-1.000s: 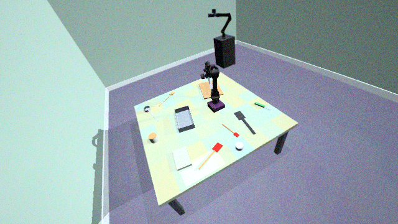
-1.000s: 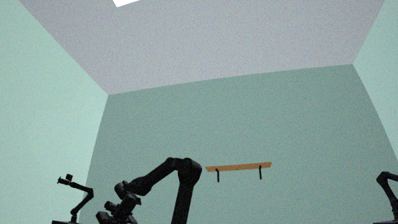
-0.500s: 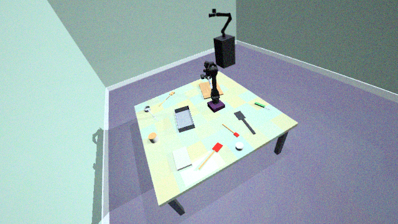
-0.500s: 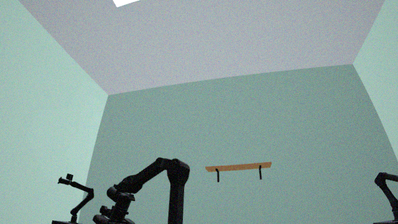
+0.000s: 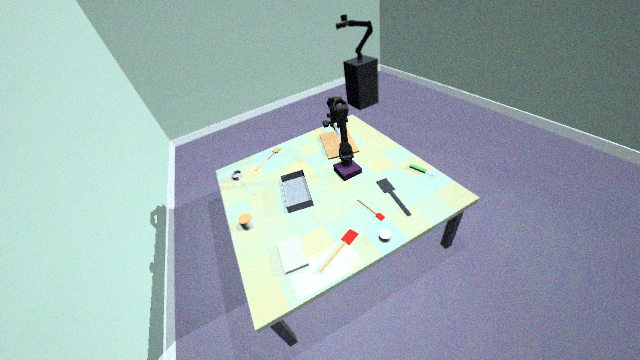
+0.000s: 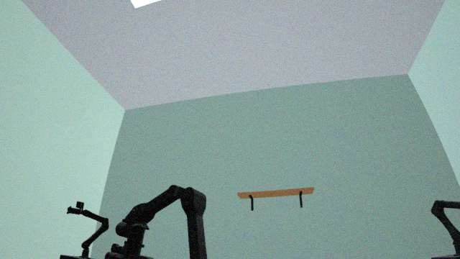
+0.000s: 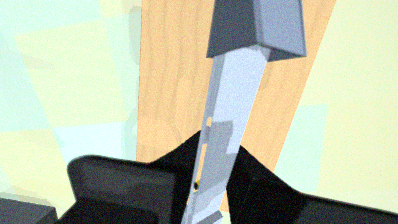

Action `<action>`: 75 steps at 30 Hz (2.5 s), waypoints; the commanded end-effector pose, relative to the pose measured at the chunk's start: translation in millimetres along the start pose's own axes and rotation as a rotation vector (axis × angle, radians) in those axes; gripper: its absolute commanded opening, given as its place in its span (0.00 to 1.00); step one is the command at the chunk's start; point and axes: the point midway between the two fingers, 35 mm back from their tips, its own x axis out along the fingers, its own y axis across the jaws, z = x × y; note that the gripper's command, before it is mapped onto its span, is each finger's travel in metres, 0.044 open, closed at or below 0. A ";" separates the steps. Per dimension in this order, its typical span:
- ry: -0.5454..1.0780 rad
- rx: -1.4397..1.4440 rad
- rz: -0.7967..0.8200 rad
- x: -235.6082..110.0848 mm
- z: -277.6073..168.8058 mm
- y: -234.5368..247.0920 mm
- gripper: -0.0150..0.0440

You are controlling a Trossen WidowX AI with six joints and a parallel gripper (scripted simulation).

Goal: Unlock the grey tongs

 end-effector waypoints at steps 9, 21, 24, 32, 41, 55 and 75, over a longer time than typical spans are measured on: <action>0.114 0.000 -0.008 2.8 -1.5 -0.5 0.00; 0.114 0.000 -0.008 13.2 -1.7 -0.6 0.00; 0.114 0.000 -0.008 18.1 -2.0 -0.7 0.00; 0.114 0.000 -0.008 31.0 -3.0 -0.8 0.00; 0.114 0.000 -0.008 45.4 -4.9 -0.9 0.00; 0.114 0.000 -0.008 66.2 -9.0 -1.0 0.00; 0.111 0.005 -0.005 64.3 -7.6 -0.6 0.67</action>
